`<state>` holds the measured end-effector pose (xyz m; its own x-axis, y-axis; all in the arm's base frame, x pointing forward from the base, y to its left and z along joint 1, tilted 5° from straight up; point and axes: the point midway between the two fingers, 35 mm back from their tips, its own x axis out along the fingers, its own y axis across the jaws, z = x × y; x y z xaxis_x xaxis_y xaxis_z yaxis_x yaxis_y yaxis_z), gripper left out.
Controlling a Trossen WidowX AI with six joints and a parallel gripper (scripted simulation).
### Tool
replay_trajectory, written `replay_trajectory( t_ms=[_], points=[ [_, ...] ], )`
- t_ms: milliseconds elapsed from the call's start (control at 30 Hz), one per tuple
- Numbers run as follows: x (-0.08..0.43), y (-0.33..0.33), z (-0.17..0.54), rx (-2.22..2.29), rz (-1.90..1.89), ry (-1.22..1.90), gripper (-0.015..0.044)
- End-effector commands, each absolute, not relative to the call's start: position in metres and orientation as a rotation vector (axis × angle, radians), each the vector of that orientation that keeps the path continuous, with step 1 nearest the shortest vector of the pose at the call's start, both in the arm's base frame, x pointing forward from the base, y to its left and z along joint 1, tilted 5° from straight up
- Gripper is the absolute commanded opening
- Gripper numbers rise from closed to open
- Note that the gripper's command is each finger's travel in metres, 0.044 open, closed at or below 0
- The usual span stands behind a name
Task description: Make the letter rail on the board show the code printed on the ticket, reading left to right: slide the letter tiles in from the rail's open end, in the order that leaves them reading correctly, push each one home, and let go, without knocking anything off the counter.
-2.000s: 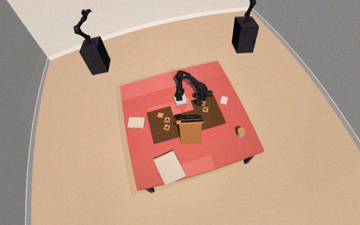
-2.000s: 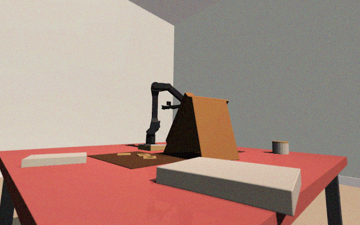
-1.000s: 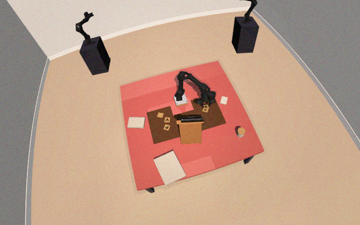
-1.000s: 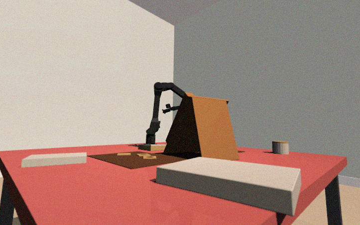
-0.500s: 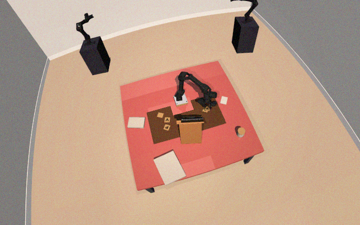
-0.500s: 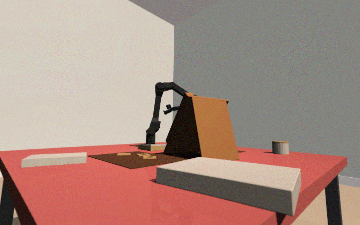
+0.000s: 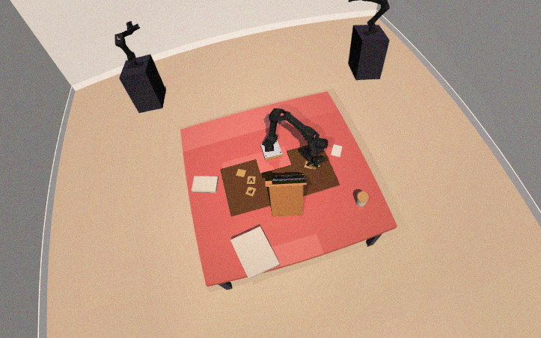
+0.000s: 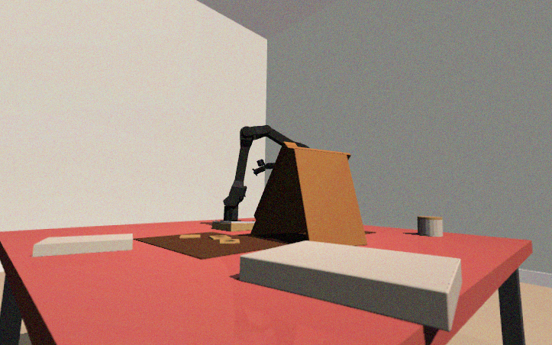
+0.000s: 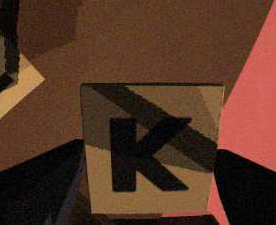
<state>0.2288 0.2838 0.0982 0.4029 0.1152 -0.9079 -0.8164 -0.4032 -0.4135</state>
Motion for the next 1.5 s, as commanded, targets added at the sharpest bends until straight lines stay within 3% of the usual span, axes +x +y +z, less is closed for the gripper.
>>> replay_trajectory(
  t_ms=[0, 1467],
  points=[
    [0.239, 0.286, 0.102, -1.566, 1.074, 0.675, 0.0],
    [0.328, 0.289, 0.152, -0.316, 0.164, 0.812, 0.0]
  ],
)
